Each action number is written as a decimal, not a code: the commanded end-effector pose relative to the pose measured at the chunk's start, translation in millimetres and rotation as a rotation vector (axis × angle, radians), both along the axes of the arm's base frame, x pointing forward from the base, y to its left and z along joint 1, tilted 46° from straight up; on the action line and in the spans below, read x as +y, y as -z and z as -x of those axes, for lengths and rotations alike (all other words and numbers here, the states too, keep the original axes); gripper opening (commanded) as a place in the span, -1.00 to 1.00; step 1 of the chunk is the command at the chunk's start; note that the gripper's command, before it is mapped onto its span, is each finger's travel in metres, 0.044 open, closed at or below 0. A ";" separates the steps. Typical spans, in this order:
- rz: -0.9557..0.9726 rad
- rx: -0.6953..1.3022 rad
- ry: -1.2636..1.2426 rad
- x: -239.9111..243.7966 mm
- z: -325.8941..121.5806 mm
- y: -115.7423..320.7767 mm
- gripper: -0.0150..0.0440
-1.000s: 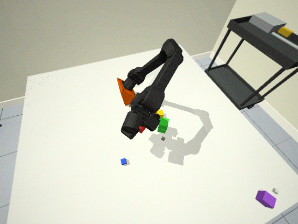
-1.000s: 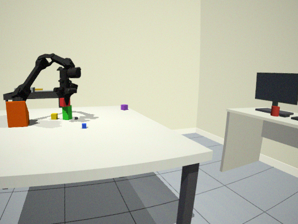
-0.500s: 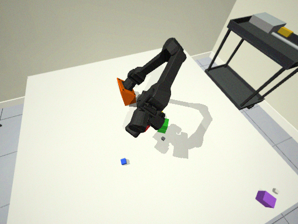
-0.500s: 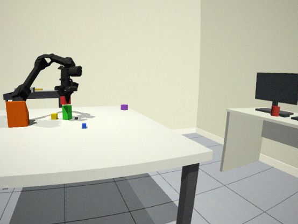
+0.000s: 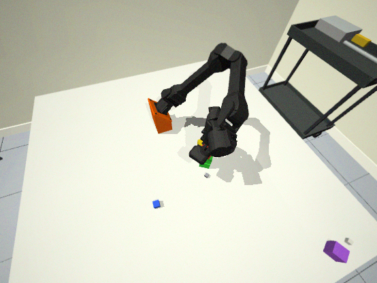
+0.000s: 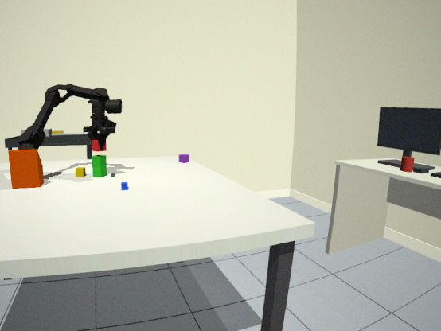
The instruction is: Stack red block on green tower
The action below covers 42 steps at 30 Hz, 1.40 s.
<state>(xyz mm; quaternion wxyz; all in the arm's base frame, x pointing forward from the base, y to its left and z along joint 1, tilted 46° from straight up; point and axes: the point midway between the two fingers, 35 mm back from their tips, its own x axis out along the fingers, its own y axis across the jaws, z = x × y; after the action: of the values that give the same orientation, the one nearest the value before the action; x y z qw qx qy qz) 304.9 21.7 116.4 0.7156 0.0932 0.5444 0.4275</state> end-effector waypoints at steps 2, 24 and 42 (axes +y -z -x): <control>-0.006 -0.002 0.008 4.2 1.2 -8.3 -0.49; -0.007 -0.002 0.008 22.8 0.5 10.1 -0.49; -0.001 0.000 0.005 22.1 0.9 11.0 0.49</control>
<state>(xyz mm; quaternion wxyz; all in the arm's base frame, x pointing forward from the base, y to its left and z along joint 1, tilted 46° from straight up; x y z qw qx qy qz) 304.0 43.9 105.4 0.7167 0.0949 0.5439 0.4261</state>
